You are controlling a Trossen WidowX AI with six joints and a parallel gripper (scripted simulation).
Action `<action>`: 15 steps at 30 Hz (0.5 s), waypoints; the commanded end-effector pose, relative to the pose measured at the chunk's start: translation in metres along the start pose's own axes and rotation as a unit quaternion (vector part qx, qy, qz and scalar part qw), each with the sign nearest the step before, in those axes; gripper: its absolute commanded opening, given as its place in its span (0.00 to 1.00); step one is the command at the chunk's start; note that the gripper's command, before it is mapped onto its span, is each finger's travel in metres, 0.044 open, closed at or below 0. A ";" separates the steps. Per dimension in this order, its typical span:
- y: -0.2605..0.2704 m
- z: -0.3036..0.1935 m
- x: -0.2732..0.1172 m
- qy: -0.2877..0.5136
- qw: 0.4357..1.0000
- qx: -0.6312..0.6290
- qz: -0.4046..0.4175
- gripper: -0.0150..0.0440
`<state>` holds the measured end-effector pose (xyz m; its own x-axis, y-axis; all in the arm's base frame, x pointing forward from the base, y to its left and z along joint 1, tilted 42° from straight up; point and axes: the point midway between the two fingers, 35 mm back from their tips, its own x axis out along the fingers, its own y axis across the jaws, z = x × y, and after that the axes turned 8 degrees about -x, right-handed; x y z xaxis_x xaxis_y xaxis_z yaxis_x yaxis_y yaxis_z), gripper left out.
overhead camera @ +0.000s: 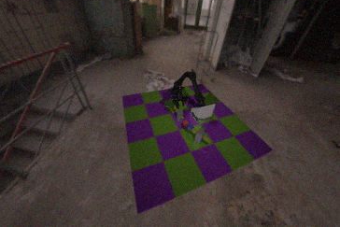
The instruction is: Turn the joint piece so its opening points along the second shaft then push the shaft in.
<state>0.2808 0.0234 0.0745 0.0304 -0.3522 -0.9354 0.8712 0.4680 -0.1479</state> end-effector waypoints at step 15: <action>0.016 -0.040 0.033 0.071 0.975 0.210 0.019 1.00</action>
<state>0.2780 0.0499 0.0327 0.0303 -0.2222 -0.9745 0.9924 0.1233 0.0027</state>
